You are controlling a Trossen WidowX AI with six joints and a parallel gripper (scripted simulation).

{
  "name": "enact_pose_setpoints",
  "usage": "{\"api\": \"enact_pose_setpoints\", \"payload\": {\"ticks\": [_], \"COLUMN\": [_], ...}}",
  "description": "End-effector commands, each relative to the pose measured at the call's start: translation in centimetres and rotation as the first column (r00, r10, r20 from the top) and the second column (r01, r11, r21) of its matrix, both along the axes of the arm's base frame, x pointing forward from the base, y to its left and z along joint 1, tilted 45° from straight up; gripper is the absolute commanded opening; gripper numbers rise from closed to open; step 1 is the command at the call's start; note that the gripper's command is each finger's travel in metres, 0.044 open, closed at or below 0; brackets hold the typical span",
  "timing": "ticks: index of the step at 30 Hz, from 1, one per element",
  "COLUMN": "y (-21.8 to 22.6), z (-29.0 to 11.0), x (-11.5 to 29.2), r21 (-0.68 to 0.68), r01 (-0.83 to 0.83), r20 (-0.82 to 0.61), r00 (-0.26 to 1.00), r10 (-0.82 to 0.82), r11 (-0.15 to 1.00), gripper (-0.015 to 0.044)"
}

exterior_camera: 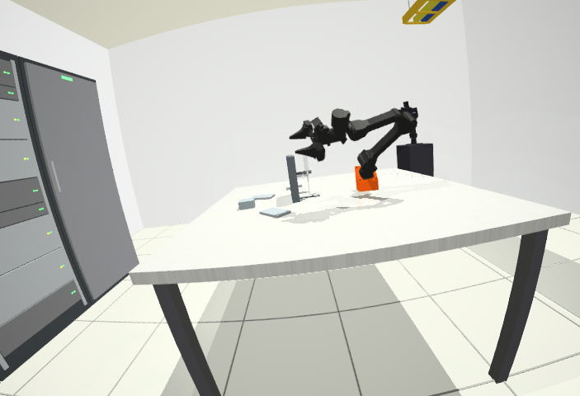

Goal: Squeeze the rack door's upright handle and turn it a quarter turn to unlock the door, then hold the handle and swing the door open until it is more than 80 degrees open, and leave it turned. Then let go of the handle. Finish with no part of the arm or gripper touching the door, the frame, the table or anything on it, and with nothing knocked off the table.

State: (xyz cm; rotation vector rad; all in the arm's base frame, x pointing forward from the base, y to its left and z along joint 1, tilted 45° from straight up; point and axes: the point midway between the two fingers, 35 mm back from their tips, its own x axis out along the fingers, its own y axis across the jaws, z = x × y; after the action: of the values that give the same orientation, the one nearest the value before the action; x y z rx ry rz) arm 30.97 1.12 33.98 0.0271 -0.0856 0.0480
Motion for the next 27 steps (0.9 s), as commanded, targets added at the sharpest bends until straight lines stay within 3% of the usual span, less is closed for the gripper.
{"api": "enact_pose_setpoints", "payload": {"ticks": [1,4,16,27], "y": [0.0,-0.7,-4.5,-8.1], "z": [-0.1,-1.2,-7.1,-12.0], "x": [0.1,1.0,3.7,3.6], "r21": [-0.003,-0.041,-0.163,-0.133], "r01": [0.001,0.007,-0.035,-0.125], "r20": [-0.005,-0.079,-0.441,-0.705], "r00": [1.000,0.997,0.897,0.710], "r10": [-0.001,-0.010,-0.041,-0.005], "r11": [1.000,0.999,0.986,0.983], "gripper": [0.0374,0.0295,0.0294,0.0294]}}
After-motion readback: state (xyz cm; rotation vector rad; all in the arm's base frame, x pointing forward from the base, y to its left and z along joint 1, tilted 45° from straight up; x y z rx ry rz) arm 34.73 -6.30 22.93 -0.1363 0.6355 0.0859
